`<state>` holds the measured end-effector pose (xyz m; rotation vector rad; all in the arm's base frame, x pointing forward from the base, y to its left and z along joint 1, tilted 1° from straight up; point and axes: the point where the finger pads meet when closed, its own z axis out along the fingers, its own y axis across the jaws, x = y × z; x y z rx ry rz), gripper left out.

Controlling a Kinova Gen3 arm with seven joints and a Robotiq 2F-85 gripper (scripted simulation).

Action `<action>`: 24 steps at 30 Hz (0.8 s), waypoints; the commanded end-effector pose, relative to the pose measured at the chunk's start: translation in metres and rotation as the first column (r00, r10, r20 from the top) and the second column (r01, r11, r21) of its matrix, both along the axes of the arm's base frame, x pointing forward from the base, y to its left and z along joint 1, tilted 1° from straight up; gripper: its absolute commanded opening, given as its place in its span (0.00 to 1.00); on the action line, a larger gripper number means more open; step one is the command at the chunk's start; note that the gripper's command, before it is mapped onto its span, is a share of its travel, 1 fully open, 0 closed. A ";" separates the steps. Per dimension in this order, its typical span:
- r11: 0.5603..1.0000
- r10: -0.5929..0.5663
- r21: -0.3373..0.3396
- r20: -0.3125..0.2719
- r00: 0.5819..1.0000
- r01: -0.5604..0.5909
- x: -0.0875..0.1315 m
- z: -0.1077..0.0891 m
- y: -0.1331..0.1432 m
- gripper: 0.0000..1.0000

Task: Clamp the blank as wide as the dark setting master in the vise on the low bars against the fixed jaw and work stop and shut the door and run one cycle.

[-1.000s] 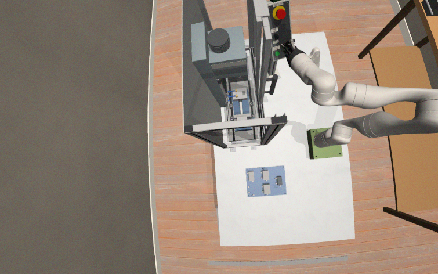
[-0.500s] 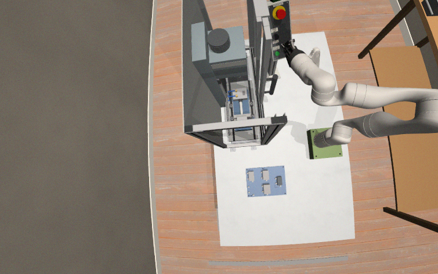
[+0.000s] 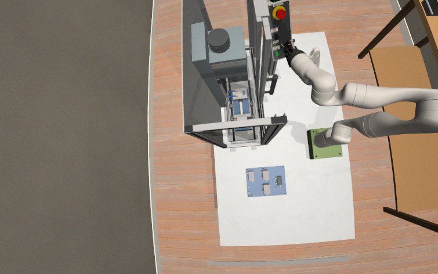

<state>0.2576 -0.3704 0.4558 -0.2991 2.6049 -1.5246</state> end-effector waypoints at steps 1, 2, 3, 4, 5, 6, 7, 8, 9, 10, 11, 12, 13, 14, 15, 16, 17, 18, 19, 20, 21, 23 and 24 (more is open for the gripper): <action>1.000 0.003 0.001 -0.002 1.000 -0.003 0.001 0.002 0.001 0.10; 1.000 0.003 0.001 -0.002 1.000 -0.003 0.001 0.002 0.001 0.10; 1.000 0.003 0.001 -0.002 1.000 -0.003 0.001 0.002 0.001 0.10; 1.000 0.003 0.001 -0.002 1.000 -0.003 0.001 0.002 0.001 0.10; 1.000 0.003 0.001 -0.002 1.000 -0.003 0.001 0.002 0.001 0.10; 1.000 0.003 0.001 -0.002 1.000 -0.003 0.001 0.002 0.001 0.10; 0.999 0.000 0.044 -0.009 1.000 0.000 -0.004 -0.004 0.007 0.10; 0.996 0.000 0.089 -0.019 1.000 0.002 -0.009 -0.009 0.015 0.10; 0.991 0.001 0.133 -0.030 1.000 0.003 -0.014 -0.014 0.022 0.10; 0.984 0.002 0.177 -0.040 0.999 0.005 -0.018 -0.019 0.029 0.10; 0.975 0.003 0.221 -0.050 0.999 0.008 -0.023 -0.025 0.036 0.10; 0.975 0.003 0.221 -0.050 0.999 0.008 -0.023 -0.025 0.036 0.10; 0.975 0.003 0.221 -0.050 0.999 0.008 -0.023 -0.025 0.036 0.10; 0.975 0.003 0.221 -0.050 0.999 0.008 -0.023 -0.025 0.036 0.10; 0.975 0.003 0.221 -0.050 0.999 0.008 -0.023 -0.025 0.036 0.10; 0.975 0.003 0.221 -0.050 0.999 0.008 -0.023 -0.025 0.036 0.10; 0.975 0.003 0.221 -0.050 0.999 0.008 -0.023 -0.025 0.036 0.10; 0.975 0.003 0.221 -0.050 0.999 0.008 -0.023 -0.025 0.036 0.10; 0.975 0.003 0.221 -0.050 0.999 0.008 -0.023 -0.025 0.036 0.10; 0.975 0.003 0.221 -0.050 0.999 0.008 -0.023 -0.025 0.036 0.10; 0.975 0.003 0.221 -0.050 0.999 0.008 -0.023 -0.025 0.036 0.10; 0.975 0.003 0.221 -0.050 0.999 0.008 -0.023 -0.025 0.036 0.10; 0.965 0.006 0.260 -0.059 0.998 0.010 -0.026 -0.030 0.043 0.10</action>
